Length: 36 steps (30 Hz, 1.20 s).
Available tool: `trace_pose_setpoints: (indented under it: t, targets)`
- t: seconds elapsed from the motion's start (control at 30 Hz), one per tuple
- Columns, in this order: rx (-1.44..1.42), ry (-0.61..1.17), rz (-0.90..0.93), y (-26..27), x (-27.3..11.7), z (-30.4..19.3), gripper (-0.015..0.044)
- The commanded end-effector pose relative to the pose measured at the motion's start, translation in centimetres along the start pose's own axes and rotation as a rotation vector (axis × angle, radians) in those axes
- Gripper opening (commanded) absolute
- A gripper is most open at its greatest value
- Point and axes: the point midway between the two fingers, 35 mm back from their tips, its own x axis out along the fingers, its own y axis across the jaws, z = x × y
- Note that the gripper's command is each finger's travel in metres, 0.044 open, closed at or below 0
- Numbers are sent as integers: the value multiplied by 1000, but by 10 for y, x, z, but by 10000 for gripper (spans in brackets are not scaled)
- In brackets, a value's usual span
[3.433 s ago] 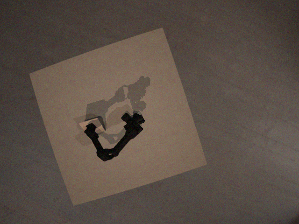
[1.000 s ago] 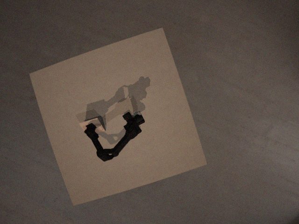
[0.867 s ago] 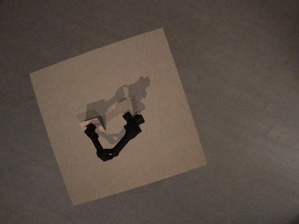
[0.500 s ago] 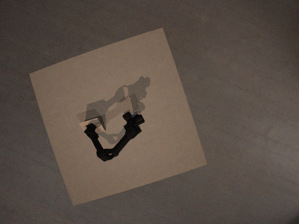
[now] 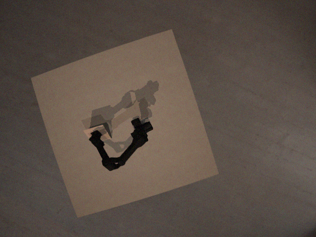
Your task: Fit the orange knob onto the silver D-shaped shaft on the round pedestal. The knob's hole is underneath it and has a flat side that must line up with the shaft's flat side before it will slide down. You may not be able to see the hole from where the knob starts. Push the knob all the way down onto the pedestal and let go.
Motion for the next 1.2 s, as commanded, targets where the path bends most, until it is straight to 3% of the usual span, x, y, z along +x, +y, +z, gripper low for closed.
trace_pose_setpoints:
  t: [0.0, 1.17]
  targets:
    - [28, -1, -3, 0, 1, 1, 0]
    - [27, -1, -3, 2, 3, -1, 0]
